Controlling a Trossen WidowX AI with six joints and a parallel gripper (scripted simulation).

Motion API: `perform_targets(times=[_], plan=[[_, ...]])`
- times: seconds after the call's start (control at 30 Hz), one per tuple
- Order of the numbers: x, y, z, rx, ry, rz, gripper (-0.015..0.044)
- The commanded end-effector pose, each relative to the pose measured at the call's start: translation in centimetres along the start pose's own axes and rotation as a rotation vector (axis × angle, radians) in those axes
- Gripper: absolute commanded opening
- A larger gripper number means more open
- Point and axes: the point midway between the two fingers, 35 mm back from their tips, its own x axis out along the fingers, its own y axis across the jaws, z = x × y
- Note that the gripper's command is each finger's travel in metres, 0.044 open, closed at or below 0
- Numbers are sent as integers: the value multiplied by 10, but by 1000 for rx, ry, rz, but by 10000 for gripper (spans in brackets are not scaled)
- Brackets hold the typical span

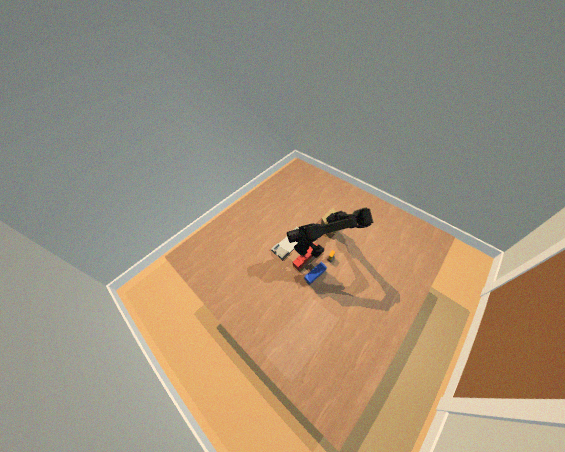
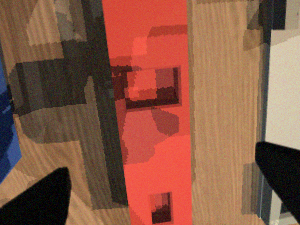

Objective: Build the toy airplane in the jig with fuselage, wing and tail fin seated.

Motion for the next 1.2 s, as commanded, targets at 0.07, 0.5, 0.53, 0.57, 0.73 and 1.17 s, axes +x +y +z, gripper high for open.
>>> perform_targets(times=[0.07, 0.5, 0.53, 0.57, 0.73, 1.17], plan=[[13, -1, 1, 5, -10, 3, 440], [34, -1, 2, 5, -10, 3, 440], [35, -1, 2, 5, -10, 3, 440], [37, -1, 2, 5, -10, 3, 440], [45, -1, 2, 3, -10, 3, 440], [66, 0, 2, 4, -10, 5, 440]])
